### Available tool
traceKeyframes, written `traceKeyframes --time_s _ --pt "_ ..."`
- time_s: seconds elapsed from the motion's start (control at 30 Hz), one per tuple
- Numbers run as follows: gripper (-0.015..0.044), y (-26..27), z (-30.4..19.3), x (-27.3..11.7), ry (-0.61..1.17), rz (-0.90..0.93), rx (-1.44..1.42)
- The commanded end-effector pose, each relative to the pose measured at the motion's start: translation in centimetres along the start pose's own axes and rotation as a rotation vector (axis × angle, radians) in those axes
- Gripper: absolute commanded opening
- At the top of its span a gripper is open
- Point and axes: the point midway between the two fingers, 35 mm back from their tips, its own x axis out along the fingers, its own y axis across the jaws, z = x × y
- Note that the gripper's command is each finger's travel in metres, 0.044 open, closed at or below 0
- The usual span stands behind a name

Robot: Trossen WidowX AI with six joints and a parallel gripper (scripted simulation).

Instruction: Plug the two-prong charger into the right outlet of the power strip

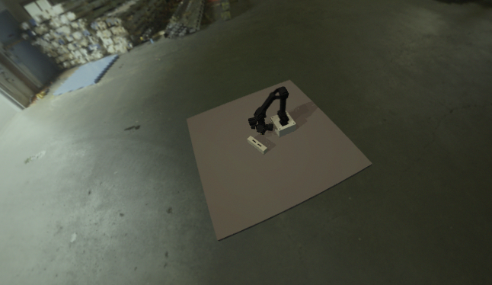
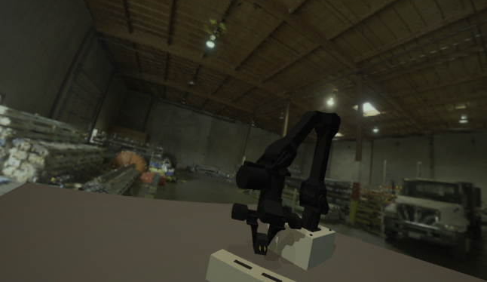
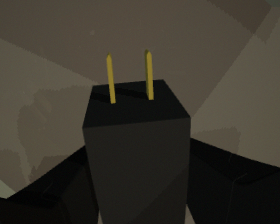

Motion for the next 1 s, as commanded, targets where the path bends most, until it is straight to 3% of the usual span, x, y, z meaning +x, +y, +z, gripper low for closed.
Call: traceKeyframes --time_s 0.0,0.97 --pt "0.0 0.1 0.2 0.4 -0.005 0.006 0.057" --pt "0.0 0.8 1.0 2.7 -0.005 0.035 0.452"
